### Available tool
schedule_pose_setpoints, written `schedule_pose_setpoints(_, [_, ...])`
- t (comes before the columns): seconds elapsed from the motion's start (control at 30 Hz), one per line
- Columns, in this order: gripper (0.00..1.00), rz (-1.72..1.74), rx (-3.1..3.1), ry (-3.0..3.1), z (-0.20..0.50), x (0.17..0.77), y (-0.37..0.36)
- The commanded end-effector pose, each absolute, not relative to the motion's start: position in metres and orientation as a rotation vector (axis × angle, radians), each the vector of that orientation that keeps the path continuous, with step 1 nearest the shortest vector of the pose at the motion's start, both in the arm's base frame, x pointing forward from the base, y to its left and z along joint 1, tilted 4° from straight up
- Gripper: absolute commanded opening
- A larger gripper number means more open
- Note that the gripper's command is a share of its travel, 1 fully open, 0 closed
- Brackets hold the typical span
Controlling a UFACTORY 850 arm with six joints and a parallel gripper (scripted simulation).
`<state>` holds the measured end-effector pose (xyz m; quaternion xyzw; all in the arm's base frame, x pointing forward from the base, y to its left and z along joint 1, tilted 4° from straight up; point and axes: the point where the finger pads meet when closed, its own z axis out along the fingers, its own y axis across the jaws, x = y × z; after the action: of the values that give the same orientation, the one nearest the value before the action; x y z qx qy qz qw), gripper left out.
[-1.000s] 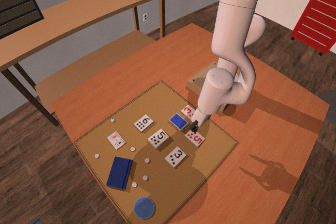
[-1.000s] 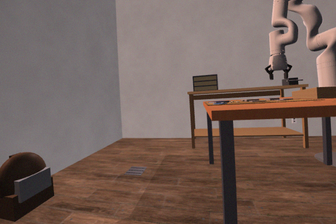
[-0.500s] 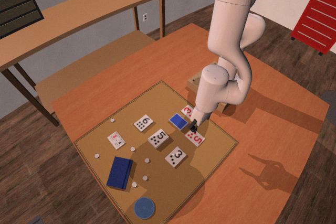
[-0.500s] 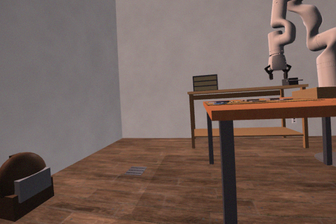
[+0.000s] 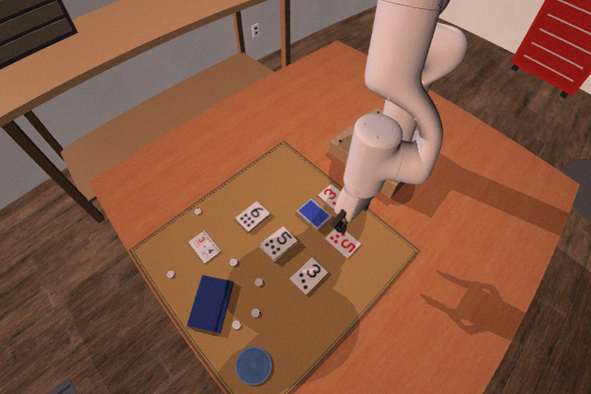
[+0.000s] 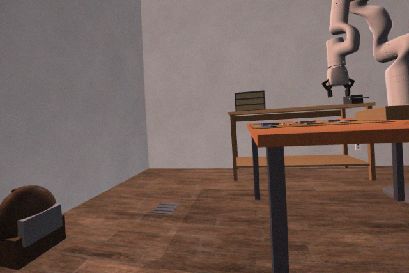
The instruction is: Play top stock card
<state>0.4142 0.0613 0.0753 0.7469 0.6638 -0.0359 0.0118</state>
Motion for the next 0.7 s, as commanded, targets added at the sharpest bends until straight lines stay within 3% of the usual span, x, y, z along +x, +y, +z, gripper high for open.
schedule_pose_setpoints(0.0, [1.0, -0.111, 2.298, 2.104, 0.075, 0.415, 0.061])
schedule_pose_setpoints(0.67, [1.0, -0.122, 1.745, 2.598, 0.064, 0.416, 0.06])
